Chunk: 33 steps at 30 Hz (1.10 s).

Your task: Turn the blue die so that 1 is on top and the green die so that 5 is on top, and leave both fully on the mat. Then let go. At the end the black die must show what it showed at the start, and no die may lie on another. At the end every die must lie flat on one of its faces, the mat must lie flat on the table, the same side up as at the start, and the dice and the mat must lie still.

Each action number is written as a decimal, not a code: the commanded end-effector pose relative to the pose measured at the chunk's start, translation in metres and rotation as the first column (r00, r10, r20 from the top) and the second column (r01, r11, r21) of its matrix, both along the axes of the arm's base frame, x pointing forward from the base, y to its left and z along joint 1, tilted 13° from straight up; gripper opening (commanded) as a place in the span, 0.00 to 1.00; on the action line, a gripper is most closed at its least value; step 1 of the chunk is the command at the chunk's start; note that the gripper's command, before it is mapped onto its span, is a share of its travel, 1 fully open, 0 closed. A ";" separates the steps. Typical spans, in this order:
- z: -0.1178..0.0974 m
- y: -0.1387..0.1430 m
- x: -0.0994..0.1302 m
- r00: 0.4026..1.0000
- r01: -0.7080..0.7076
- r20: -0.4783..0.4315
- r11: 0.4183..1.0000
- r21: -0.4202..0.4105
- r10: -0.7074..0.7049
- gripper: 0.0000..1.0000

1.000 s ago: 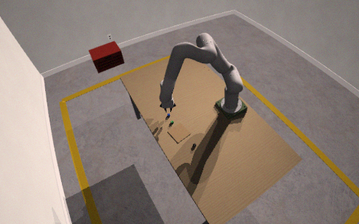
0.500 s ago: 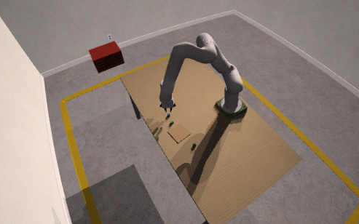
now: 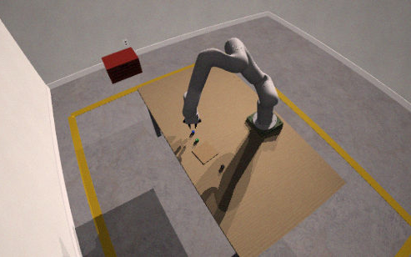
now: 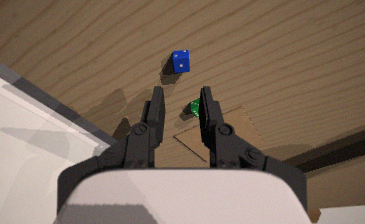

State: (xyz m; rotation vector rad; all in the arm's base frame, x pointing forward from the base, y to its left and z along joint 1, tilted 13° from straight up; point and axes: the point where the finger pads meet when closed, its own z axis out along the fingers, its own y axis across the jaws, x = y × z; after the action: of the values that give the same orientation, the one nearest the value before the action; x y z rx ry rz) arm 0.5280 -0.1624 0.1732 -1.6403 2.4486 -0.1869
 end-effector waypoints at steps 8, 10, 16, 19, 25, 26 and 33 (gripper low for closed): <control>-0.001 0.000 0.001 1.000 0.000 0.002 1.000 0.000 0.000 0.36; -0.002 0.000 0.001 1.000 0.000 0.002 1.000 0.000 0.000 0.36; -0.007 0.000 0.002 1.000 -0.001 0.002 1.000 0.001 0.001 0.36; -0.008 0.000 0.003 1.000 -0.001 0.002 1.000 0.001 0.001 0.36; -0.017 -0.001 0.005 1.000 -0.001 0.002 1.000 0.001 0.001 0.36; -0.019 -0.001 0.005 1.000 -0.001 0.002 1.000 0.001 0.001 0.36; -0.031 -0.001 0.008 1.000 -0.001 0.002 1.000 0.001 0.001 0.36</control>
State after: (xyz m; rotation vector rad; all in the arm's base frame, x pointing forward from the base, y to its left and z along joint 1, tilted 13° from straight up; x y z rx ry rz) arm 0.5337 -0.1628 0.1468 -1.6405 2.4479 -0.1860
